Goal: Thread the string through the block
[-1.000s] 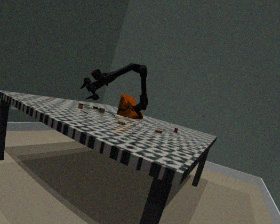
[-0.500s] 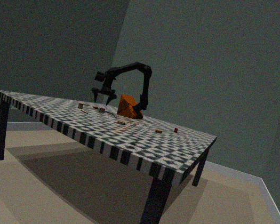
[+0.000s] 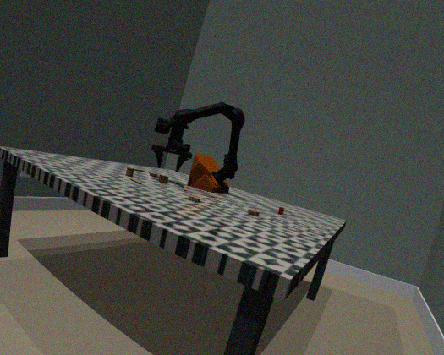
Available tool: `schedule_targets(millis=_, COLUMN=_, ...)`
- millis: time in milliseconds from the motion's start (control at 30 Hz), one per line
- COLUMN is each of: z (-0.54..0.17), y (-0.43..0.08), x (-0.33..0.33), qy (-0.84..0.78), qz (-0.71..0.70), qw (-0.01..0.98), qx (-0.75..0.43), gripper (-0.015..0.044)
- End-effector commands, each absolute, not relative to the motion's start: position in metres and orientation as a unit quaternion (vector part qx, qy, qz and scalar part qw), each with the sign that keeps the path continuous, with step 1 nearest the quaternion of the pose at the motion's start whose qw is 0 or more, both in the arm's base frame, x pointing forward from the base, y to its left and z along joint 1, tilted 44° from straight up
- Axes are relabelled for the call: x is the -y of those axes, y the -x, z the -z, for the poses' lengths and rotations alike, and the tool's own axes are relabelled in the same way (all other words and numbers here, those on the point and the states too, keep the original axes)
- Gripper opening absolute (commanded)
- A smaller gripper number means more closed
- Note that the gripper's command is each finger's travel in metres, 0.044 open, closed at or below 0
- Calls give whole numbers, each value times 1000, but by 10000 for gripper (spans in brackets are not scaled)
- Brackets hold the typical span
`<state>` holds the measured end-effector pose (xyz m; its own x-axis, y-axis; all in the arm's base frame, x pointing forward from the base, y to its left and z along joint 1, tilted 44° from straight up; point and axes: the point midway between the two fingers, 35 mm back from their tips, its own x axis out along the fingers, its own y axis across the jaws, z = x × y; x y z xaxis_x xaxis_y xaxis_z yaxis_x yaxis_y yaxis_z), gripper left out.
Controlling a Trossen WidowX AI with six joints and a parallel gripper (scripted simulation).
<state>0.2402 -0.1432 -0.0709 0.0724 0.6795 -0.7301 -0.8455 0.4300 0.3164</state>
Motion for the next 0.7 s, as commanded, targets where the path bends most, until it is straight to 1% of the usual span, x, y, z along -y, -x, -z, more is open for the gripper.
schedule_targets(millis=0, z=71, y=-240, x=143, qy=96, qz=-525, qw=726, qx=-434, gripper=414)
schedule_targets(millis=200, z=71, y=-240, x=143, qy=96, qz=-525, qw=726, qx=-434, gripper=256)
schedule_targets(millis=233, z=71, y=-240, x=143, qy=96, qz=-525, qw=726, qx=-434, gripper=243)
schedule_targets(millis=533, z=71, y=-240, x=143, qy=96, qz=-525, qw=726, qx=-434, gripper=243)
schedule_targets(millis=667, z=71, y=-240, x=143, qy=96, qz=-525, qw=726, qx=-434, gripper=138)
